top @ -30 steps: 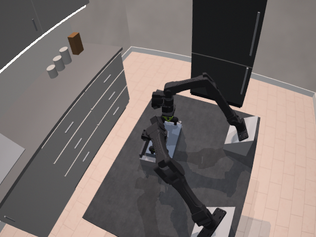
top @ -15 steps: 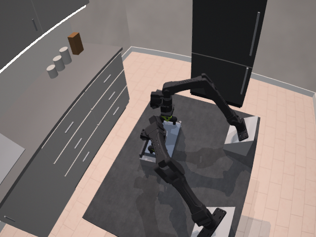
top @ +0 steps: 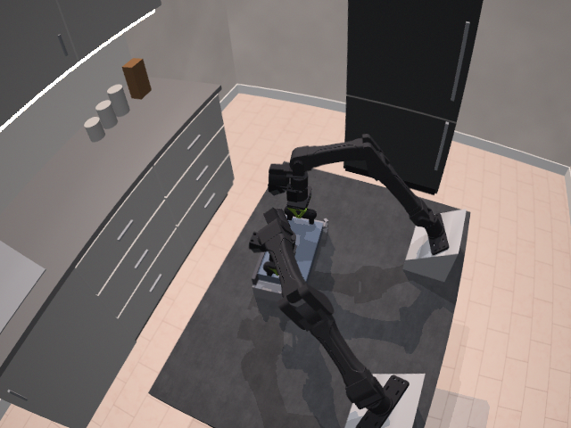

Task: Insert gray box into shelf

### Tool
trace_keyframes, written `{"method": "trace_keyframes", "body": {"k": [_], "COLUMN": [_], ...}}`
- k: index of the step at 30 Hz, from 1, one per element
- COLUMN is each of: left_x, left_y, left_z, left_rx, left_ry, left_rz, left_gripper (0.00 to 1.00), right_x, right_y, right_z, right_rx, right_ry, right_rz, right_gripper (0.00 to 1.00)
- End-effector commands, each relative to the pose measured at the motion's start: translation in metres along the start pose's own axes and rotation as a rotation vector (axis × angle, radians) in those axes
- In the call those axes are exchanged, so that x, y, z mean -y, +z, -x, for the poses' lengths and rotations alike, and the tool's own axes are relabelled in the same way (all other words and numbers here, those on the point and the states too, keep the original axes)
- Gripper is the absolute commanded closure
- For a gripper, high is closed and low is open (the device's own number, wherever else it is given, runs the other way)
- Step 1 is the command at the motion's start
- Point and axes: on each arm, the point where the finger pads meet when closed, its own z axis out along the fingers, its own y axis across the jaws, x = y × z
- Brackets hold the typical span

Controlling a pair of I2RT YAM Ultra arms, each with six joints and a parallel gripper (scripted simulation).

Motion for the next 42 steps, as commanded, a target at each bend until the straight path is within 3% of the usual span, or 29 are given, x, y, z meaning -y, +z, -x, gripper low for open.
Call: {"method": "trace_keyframes", "body": {"k": [1, 9, 10, 25, 42], "left_x": [0.014, 0.014, 0.014, 0.014, 0.011], "left_y": [-0.040, -0.039, -0.055, -0.051, -0.046], "left_z": [0.021, 0.020, 0.036, 0.035, 0.032], "left_rx": [0.062, 0.064, 0.101, 0.103, 0.097], "left_ry": [-0.033, -0.034, -0.084, -0.082, -0.069], "left_rz": [-0.099, -0.098, -0.149, -0.143, -0.119], "left_gripper": [0.84, 0.84, 0.84, 0.84, 0.84], "right_x": [-0.004, -0.007, -0.007, 0.006, -0.004], "right_y": [-0.034, -0.040, -0.040, -0.036, -0.035], "right_z": [0.019, 0.024, 0.024, 0.025, 0.024], "right_rx": [0.099, 0.128, 0.128, 0.128, 0.129], "right_ry": [-0.005, -0.004, -0.004, 0.016, -0.004], "right_rz": [0.041, 0.050, 0.051, 0.028, 0.027], "right_gripper": [0.84, 0.84, 0.84, 0.84, 0.84]}}
